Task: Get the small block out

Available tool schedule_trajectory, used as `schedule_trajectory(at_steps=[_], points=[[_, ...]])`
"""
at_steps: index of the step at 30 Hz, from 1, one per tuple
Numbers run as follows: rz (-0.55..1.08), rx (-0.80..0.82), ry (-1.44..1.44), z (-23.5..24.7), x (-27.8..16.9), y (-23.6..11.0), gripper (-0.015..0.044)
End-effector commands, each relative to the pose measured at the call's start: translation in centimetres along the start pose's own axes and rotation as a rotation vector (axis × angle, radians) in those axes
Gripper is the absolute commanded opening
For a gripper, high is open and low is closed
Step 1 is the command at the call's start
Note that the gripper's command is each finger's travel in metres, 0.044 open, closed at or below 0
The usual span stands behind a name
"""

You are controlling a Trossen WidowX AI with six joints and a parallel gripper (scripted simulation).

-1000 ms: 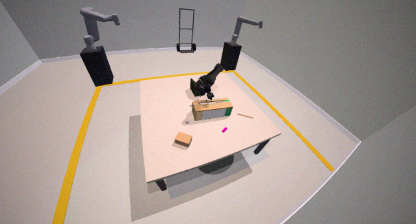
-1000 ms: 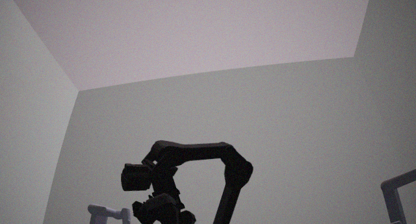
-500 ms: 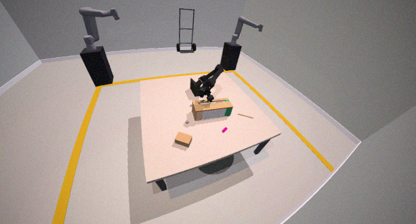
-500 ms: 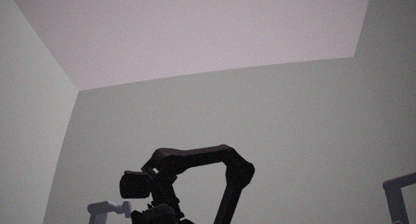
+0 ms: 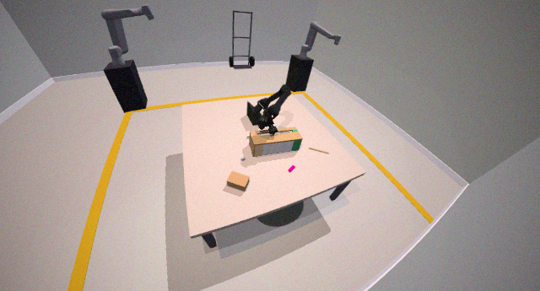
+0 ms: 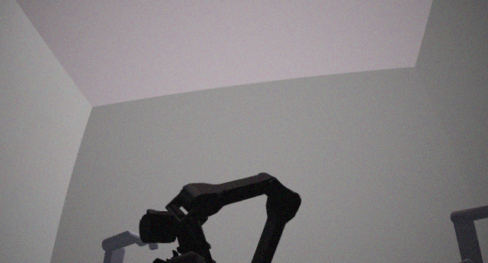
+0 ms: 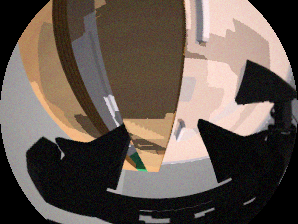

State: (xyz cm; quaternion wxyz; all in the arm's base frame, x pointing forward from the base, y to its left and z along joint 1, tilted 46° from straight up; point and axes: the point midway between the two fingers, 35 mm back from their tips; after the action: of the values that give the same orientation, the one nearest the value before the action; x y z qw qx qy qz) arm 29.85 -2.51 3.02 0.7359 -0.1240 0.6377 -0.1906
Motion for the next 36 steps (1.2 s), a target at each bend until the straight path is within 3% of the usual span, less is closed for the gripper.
schedule_trajectory(at_steps=[1,36], points=[[0.005,-0.001,0.006,-0.1,0.1,0.9,0.0400],[0.006,-0.001,0.000,1.0,-3.8,2.8,0.0400]])
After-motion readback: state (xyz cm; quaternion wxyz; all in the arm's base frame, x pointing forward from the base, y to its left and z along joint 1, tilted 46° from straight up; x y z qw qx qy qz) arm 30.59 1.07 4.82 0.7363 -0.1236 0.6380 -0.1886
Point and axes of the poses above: the point midway between the two fingers, 35 mm back from their tips, its own y axis out along the fingers, its own z axis across the jaws, x = y × z, and after that the axes turned 14 degrees about -y, right-handed
